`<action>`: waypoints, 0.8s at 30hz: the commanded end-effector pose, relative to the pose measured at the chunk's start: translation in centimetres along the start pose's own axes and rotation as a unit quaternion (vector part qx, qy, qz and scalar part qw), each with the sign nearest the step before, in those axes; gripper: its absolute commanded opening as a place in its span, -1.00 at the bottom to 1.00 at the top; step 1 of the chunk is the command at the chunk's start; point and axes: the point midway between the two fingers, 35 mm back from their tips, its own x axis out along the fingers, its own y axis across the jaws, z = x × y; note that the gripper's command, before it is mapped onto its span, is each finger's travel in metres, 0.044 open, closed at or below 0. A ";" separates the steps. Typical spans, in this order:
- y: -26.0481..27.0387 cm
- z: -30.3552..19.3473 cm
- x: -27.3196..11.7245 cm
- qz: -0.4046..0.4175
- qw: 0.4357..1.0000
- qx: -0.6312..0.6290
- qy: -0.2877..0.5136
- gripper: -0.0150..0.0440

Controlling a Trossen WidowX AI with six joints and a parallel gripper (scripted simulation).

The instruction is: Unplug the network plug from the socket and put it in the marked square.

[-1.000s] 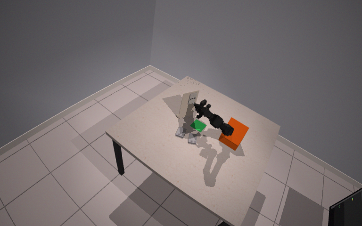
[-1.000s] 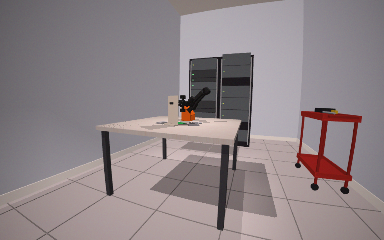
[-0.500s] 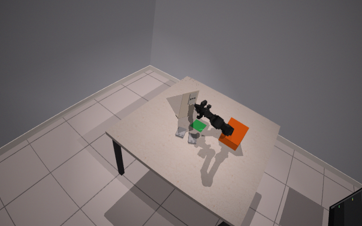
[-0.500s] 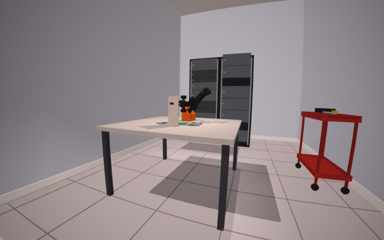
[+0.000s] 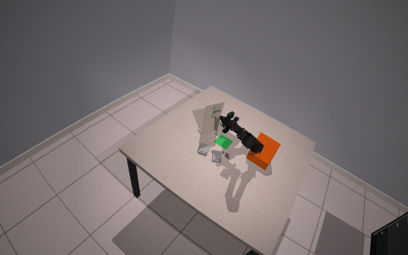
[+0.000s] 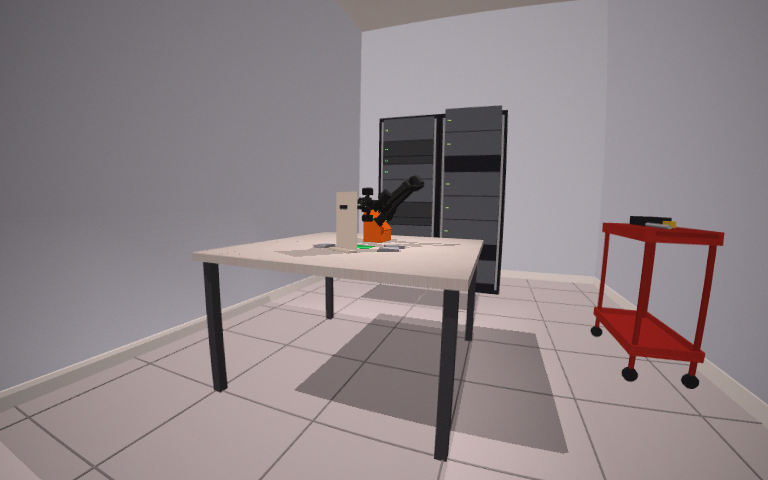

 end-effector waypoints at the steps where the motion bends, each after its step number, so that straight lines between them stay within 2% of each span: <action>1: 0.8 -0.1 -0.2 0.000 1.000 -0.002 0.001 -0.49; 24: 4.3 -0.5 -1.9 0.001 1.000 -0.002 -0.001 -0.49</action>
